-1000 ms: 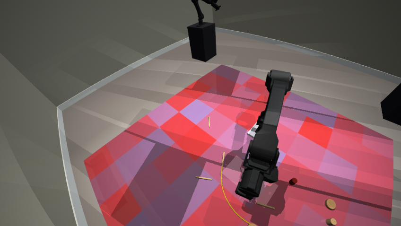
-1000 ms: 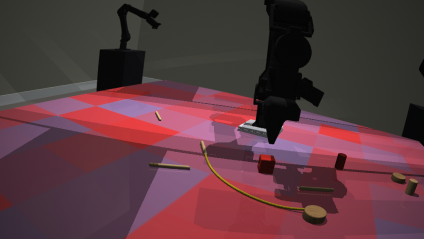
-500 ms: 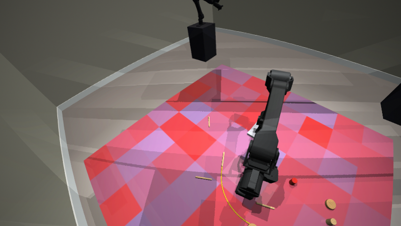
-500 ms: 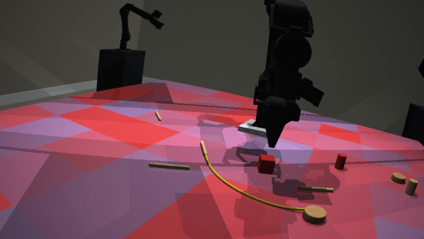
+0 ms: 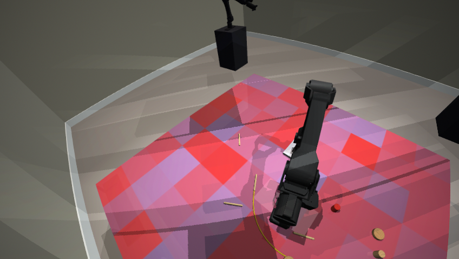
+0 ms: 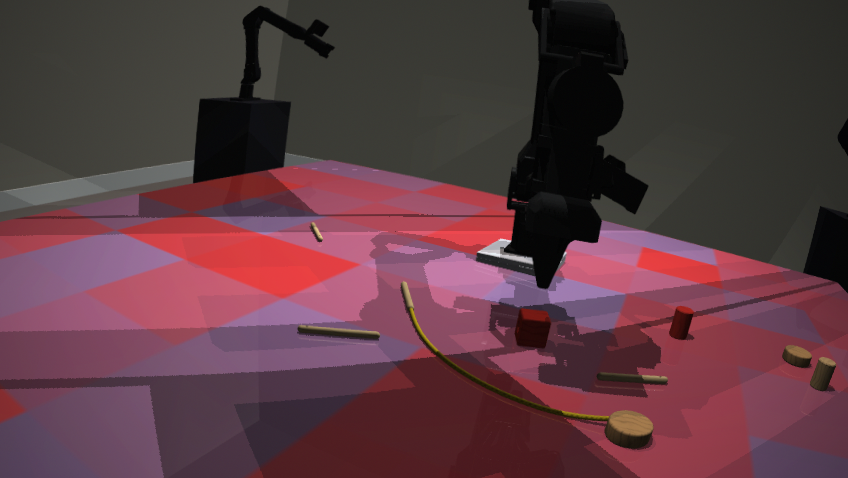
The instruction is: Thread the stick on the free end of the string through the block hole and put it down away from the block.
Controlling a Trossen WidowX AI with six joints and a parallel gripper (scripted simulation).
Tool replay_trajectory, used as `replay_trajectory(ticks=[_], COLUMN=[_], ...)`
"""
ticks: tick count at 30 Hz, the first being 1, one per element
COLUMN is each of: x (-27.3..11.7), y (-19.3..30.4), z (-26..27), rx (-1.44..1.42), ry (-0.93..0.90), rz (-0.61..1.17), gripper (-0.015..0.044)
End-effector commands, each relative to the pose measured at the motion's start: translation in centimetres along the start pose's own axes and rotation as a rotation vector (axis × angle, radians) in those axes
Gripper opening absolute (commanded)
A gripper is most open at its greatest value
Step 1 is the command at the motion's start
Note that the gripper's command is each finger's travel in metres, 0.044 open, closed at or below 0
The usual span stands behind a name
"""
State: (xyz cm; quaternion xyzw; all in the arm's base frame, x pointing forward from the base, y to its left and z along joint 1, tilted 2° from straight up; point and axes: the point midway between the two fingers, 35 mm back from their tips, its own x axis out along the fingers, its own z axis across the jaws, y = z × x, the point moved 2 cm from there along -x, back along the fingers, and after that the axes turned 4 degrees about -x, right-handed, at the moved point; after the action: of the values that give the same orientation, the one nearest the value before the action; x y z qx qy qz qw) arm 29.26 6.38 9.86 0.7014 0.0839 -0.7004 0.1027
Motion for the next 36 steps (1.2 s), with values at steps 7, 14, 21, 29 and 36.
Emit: replay_trajectory(ticks=[7,14,21,29,36], x=[0.0,0.0,-0.1,-0.1,-0.1], y=[0.1,2.2,4.5,7.2,8.8], z=[0.0,0.3,0.7,1.5,2.1], rx=[0.018,0.717,1.491,2.376,2.898], ry=[0.000,0.001,0.004,0.010,0.015], rz=[0.000,0.002,0.004,0.005,0.004], gripper=[0.0026,0.0210,0.0394,0.0440,0.0440])
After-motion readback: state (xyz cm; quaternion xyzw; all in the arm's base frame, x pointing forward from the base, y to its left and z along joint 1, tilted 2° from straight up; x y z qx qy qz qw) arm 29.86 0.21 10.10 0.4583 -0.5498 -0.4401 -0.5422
